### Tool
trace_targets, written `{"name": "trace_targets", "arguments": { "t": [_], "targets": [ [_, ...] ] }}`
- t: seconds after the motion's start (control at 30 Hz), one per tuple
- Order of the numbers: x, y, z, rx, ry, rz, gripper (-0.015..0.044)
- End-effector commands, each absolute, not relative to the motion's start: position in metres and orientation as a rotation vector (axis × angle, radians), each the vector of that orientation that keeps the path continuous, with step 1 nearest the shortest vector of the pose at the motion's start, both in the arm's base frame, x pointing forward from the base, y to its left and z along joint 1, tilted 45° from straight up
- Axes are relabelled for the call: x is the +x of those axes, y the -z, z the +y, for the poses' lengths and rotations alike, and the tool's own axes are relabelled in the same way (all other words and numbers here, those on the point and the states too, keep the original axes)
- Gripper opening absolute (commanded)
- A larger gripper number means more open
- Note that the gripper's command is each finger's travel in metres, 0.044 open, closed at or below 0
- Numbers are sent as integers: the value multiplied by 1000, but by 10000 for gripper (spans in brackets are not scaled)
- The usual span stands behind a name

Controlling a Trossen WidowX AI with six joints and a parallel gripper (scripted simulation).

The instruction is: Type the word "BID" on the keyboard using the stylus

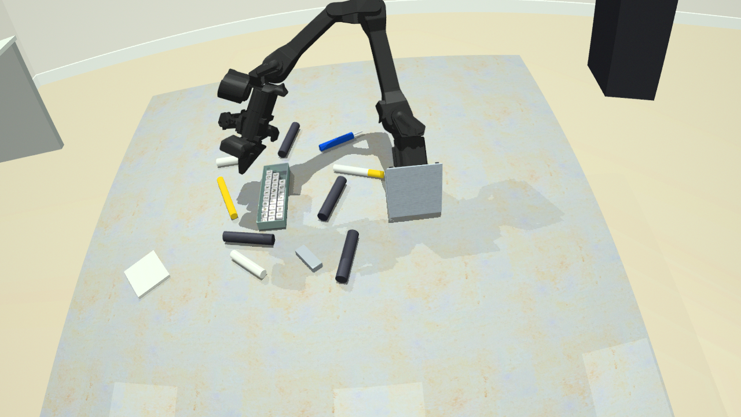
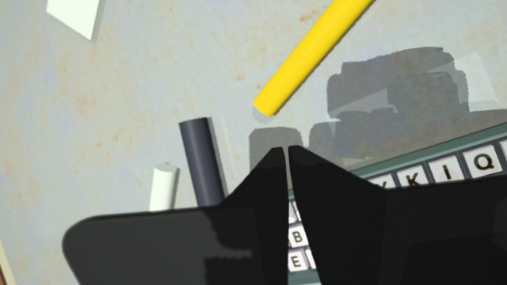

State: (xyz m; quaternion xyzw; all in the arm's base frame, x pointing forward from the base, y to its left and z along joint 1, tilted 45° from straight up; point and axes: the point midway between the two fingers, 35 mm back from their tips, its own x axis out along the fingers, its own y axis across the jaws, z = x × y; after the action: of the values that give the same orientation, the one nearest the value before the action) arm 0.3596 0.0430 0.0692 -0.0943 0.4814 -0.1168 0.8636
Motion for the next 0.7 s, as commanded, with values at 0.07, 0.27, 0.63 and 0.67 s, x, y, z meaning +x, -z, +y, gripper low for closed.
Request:
{"name": "trace_targets", "arguments": {
  "t": [0.07,0.27,0.63,0.67],
  "targets": [
    [337,-16,47,-433,375,1244,0],
    [315,15,48,-706,476,1383,0],
    [317,8,41,-706,475,1383,0],
    [319,-1,32,-706,475,1383,0]
  ]
}}
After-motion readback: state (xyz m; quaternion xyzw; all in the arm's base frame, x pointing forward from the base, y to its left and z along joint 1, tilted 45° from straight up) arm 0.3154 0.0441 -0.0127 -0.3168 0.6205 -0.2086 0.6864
